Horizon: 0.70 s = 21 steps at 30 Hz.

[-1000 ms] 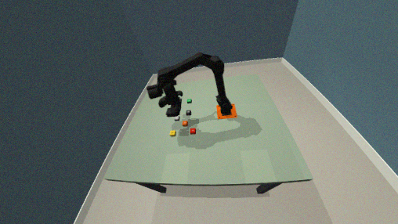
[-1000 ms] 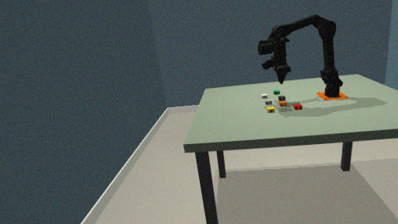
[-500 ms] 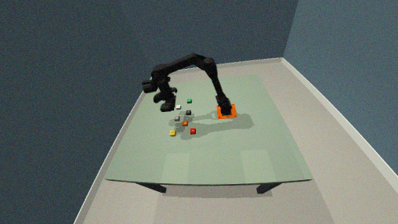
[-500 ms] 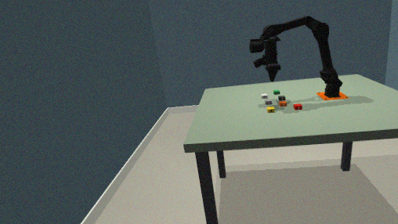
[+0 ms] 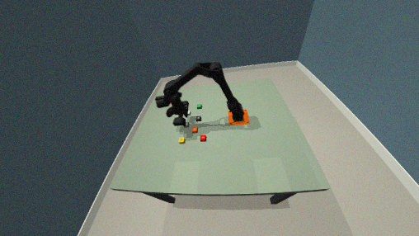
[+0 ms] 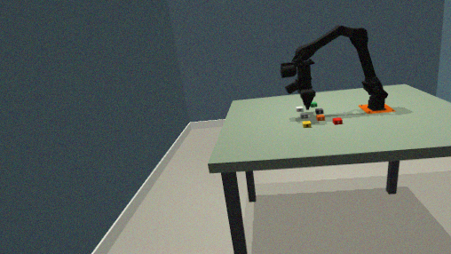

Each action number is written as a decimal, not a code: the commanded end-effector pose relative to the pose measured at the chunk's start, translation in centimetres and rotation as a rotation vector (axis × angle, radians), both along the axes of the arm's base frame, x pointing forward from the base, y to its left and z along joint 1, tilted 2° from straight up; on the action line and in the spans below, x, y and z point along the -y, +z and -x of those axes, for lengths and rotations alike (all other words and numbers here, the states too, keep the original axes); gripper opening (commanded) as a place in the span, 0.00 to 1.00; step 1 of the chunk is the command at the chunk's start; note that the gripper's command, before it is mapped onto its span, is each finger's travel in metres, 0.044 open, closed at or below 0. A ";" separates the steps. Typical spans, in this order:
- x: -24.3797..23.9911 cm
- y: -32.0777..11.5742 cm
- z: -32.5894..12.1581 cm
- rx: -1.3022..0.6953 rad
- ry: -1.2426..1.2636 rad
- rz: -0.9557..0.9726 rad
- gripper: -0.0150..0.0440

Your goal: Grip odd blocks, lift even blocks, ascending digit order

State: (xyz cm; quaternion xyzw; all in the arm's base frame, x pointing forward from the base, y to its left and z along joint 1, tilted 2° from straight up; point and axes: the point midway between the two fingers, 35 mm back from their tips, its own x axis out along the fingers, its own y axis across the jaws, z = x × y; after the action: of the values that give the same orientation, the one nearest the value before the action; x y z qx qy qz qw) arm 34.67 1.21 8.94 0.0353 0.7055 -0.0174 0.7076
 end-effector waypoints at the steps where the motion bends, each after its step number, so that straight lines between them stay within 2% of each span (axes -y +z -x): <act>1: 0.0 -0.9 -0.1 0.013 0.004 0.002 0.93; 21: 0.0 -3.9 -0.2 0.013 0.004 0.002 0.93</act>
State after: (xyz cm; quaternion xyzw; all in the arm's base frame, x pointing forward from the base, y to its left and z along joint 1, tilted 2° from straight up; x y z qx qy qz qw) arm 34.96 1.25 5.88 0.0353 0.6981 -0.0165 0.7149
